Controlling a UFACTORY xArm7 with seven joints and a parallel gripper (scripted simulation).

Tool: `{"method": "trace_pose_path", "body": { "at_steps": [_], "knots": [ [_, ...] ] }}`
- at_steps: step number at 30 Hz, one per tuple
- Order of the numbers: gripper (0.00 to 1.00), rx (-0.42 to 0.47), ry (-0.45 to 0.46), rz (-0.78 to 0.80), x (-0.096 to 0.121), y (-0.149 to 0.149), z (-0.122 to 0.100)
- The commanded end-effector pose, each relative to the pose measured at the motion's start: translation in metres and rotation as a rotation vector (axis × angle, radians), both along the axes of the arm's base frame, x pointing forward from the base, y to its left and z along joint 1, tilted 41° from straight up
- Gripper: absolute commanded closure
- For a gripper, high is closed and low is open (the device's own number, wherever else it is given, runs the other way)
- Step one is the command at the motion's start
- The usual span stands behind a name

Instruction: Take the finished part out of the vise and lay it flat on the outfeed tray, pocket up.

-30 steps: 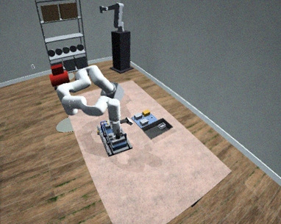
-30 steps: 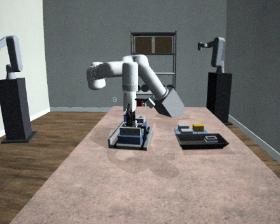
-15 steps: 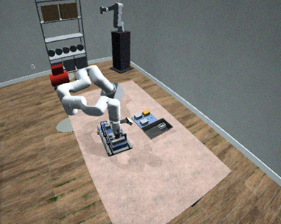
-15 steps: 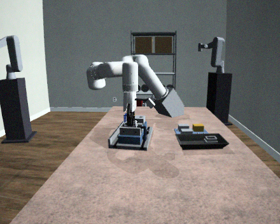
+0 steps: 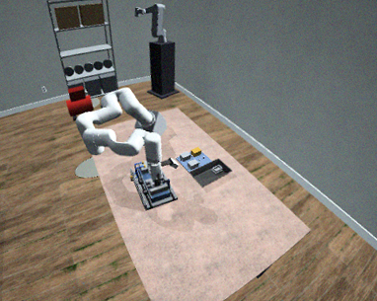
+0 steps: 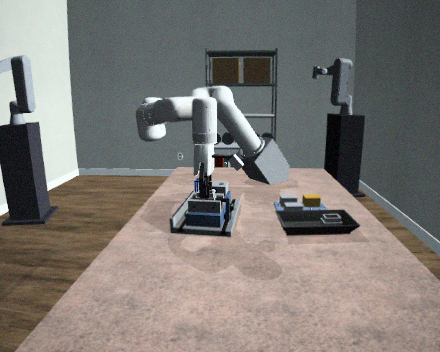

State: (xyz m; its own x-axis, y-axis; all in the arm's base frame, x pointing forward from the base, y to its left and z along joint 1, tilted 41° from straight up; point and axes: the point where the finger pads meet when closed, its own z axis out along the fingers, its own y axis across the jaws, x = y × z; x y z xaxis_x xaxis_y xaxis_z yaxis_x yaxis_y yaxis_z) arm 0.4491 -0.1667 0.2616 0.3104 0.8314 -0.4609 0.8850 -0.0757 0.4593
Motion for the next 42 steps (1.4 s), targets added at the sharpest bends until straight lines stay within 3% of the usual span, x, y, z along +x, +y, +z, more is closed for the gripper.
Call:
{"method": "trace_pose_path", "body": {
  "at_steps": [1,42],
  "knots": [
    [1.00,-0.001,-0.003,0.002,0.0003,0.0009,0.0014],
    [1.00,-0.001,-0.003,0.002,-0.0027,0.0056,0.0078]
  ]
}}
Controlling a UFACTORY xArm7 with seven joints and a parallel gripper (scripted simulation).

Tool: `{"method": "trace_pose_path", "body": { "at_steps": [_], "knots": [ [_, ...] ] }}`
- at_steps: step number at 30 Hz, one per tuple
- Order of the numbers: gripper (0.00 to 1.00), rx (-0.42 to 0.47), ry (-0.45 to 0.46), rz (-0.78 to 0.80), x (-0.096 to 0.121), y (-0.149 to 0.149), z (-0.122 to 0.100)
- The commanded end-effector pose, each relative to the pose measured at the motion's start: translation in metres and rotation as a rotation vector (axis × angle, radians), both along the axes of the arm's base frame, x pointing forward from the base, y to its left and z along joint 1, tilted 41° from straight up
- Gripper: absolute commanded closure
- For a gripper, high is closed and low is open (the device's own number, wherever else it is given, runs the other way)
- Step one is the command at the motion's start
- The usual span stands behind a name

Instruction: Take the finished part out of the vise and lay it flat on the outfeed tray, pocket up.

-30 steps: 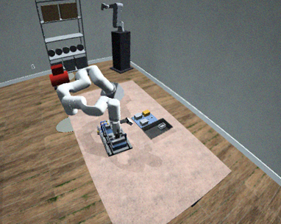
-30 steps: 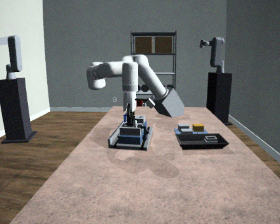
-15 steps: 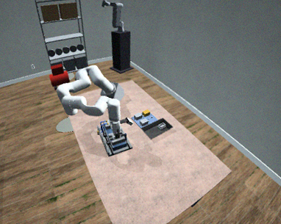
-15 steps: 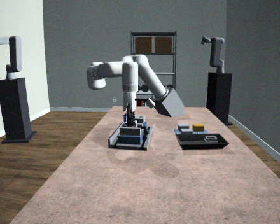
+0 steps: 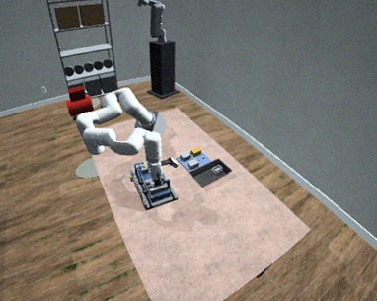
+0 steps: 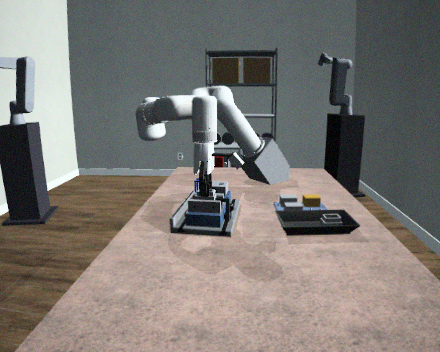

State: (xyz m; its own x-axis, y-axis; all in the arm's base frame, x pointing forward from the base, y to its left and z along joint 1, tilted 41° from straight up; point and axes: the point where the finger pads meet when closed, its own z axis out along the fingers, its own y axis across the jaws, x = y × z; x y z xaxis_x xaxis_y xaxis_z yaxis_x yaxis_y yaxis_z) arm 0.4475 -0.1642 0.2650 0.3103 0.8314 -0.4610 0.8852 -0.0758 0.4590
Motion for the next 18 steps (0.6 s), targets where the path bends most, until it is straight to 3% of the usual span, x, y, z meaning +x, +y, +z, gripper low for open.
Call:
{"method": "trace_pose_path", "body": {
  "at_steps": [1,18],
  "knots": [
    [1.00,-0.001,-0.003,0.002,-0.002,0.004,0.005],
    [1.00,-0.001,-0.003,0.002,-0.011,0.019,0.026]
  ]
}}
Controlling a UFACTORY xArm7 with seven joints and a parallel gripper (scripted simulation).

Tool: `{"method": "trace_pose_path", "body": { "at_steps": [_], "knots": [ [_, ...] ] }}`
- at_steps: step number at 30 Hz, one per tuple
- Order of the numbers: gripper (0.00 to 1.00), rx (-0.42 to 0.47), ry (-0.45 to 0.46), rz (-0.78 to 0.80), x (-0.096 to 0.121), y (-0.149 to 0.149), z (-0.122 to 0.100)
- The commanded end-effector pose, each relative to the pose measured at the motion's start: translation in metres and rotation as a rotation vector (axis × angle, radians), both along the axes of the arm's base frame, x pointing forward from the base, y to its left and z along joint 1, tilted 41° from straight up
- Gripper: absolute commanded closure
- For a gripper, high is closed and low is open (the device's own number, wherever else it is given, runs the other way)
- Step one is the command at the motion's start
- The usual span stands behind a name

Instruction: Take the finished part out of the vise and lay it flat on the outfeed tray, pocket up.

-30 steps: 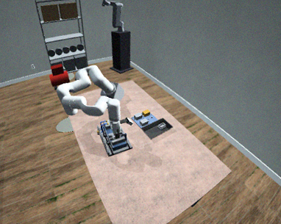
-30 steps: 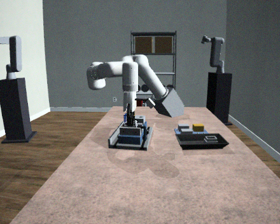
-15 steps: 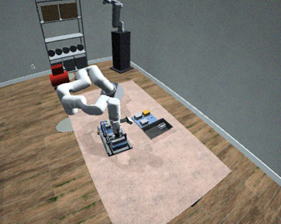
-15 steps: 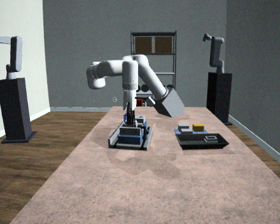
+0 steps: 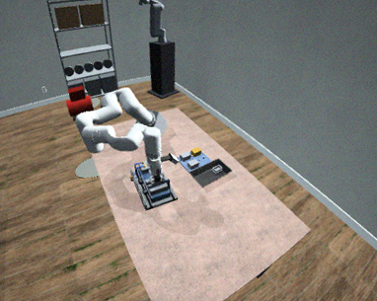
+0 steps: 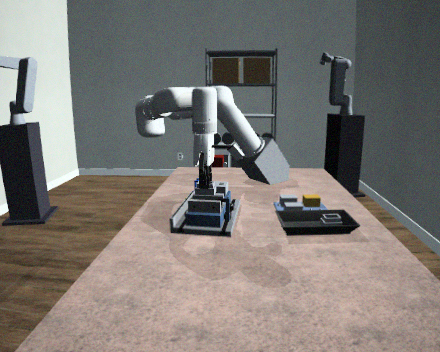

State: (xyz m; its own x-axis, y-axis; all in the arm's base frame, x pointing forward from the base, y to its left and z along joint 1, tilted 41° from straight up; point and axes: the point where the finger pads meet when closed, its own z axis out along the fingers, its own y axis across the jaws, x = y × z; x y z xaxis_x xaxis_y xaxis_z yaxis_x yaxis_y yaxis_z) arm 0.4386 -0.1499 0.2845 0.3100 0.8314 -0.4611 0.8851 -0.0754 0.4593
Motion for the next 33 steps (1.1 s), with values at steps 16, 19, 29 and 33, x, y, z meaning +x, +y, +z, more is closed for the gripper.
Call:
{"method": "trace_pose_path", "body": {
  "at_steps": [16,19,29,33],
  "knots": [
    [1.00,-0.001,-0.003,0.002,-0.005,0.009,0.013],
    [1.00,-0.001,-0.002,0.002,-0.005,0.010,0.013],
    [1.00,-0.034,0.035,0.020,0.029,0.053,-0.009],
    [1.00,-0.044,0.046,0.029,0.041,0.071,-0.018]
  ]
}}
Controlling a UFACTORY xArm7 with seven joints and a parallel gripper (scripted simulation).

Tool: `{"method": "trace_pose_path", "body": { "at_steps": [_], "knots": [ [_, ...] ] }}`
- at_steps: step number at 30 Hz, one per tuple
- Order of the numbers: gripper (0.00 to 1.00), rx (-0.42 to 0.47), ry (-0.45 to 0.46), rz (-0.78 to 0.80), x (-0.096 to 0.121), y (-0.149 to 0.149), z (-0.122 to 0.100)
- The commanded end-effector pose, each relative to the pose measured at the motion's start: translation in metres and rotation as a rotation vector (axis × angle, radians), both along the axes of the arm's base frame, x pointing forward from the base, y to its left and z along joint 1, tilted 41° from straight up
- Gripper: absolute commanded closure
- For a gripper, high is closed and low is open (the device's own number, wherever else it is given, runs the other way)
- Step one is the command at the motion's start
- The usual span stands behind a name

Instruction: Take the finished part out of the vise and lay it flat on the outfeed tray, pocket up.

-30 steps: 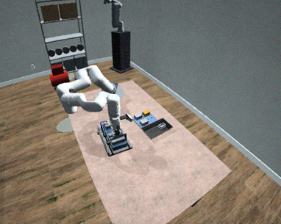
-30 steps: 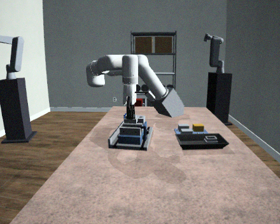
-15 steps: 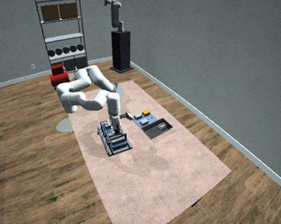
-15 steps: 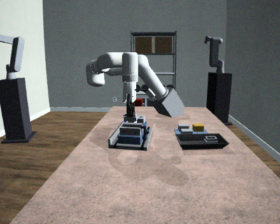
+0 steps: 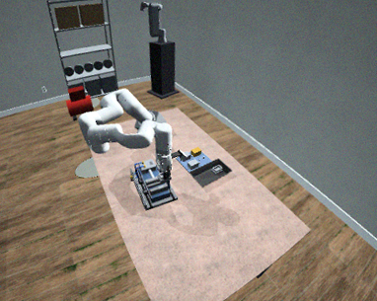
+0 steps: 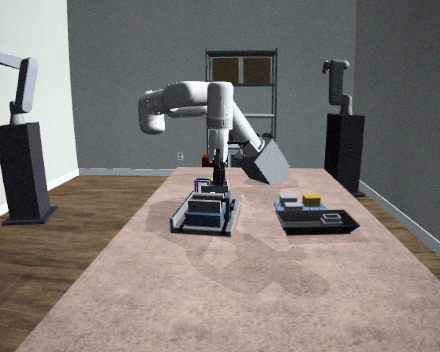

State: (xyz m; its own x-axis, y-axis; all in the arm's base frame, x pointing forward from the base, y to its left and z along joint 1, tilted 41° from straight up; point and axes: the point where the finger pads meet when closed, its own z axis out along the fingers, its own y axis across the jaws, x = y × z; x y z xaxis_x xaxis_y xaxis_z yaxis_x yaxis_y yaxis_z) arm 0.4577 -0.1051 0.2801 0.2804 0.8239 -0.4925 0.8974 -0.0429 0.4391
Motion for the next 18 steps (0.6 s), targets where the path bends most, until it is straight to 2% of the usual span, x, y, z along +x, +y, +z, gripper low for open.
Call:
{"method": "trace_pose_path", "body": {
  "at_steps": [1,13,15,16,18],
  "knots": [
    [1.00,-0.017,0.023,0.009,0.024,0.030,-0.016],
    [1.00,-0.035,0.042,0.037,0.052,0.090,-0.048],
    [1.00,-0.035,0.042,0.037,0.052,0.090,-0.048],
    [1.00,-0.036,0.044,0.044,0.057,0.105,-0.056],
    [1.00,-0.037,0.046,0.048,0.060,0.114,-0.061]
  ]
}}
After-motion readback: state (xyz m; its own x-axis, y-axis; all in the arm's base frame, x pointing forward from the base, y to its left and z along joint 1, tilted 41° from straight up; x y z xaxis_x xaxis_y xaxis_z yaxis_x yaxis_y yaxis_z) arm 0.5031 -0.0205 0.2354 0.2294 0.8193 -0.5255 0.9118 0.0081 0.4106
